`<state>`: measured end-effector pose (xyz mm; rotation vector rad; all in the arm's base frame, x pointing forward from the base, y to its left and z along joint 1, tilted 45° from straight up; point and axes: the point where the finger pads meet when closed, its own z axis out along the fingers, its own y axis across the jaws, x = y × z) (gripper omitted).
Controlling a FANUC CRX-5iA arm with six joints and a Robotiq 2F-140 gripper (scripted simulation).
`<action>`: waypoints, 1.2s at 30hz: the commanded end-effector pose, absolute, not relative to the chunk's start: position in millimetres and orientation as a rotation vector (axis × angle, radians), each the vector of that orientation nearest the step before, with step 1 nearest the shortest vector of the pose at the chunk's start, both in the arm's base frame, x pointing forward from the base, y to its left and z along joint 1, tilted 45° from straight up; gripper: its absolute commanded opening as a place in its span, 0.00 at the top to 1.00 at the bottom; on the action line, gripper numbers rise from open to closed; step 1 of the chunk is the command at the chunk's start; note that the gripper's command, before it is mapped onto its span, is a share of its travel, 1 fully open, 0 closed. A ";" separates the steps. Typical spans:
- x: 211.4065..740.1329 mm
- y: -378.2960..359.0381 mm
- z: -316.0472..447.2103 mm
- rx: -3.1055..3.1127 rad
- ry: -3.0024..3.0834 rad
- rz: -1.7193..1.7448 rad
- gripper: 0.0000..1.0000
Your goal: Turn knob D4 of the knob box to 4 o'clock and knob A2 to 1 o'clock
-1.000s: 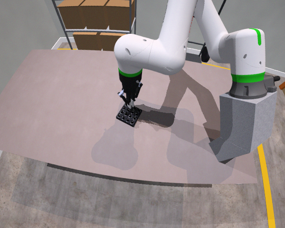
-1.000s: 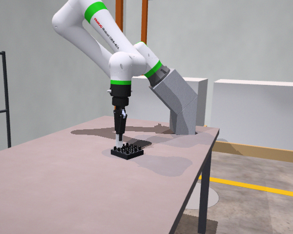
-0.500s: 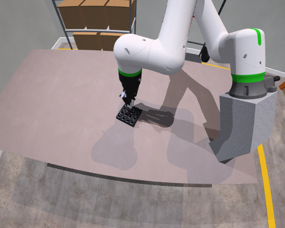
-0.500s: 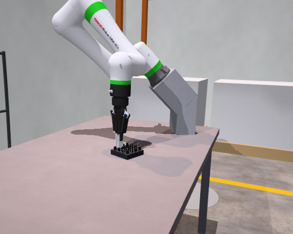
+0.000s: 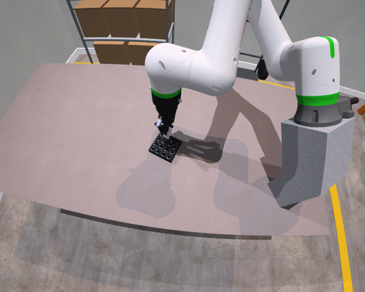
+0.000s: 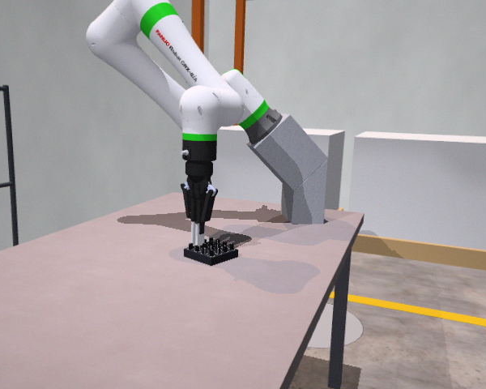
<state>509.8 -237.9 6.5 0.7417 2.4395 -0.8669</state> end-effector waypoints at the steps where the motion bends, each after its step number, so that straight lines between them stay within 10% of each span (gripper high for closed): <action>1: 509.8 -237.7 6.5 0.721 2.451 -0.874 0.95; 36: 509.8 -237.7 6.5 0.708 2.457 -0.878 0.88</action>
